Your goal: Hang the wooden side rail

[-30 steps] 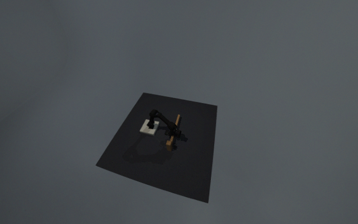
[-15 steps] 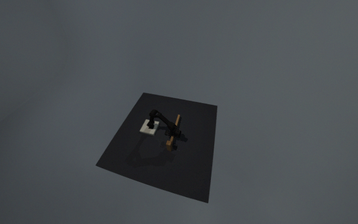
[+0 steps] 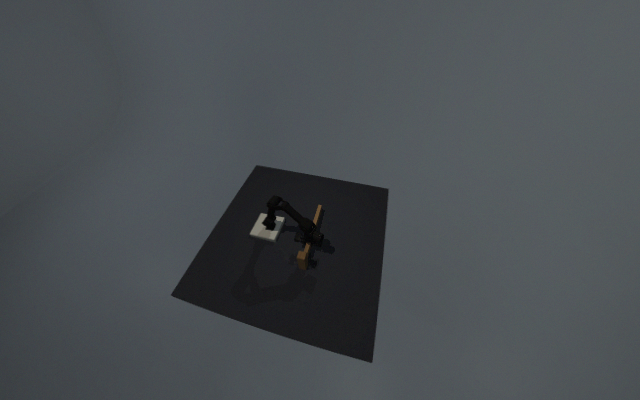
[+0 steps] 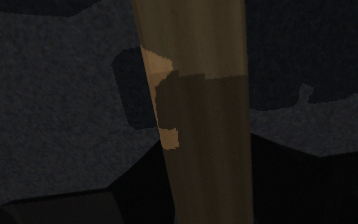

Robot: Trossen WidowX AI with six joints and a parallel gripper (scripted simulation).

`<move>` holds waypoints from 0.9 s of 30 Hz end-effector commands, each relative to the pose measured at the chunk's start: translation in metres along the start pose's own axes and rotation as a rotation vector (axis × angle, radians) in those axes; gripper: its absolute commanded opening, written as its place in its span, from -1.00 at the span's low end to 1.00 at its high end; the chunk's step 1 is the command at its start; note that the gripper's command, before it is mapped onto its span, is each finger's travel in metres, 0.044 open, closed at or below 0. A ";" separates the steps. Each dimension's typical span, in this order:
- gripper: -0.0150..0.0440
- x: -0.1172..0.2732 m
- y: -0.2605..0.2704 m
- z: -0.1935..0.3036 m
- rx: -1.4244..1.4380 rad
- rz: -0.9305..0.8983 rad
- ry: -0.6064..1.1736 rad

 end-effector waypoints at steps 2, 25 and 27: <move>-0.49 0.003 0.000 0.001 0.006 0.005 0.007; -0.49 0.005 -0.002 0.003 0.006 0.005 0.007; -0.49 0.005 -0.002 0.003 0.006 0.005 0.007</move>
Point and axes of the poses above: the point midway between the two fingers, 35 mm back from their tips, its own x axis back along the fingers, its own y axis across the jaws, z = x × y, the point moved 4 cm from there along x, back along the fingers, and after that the axes turned 5 degrees about x, right-handed, at the moved point
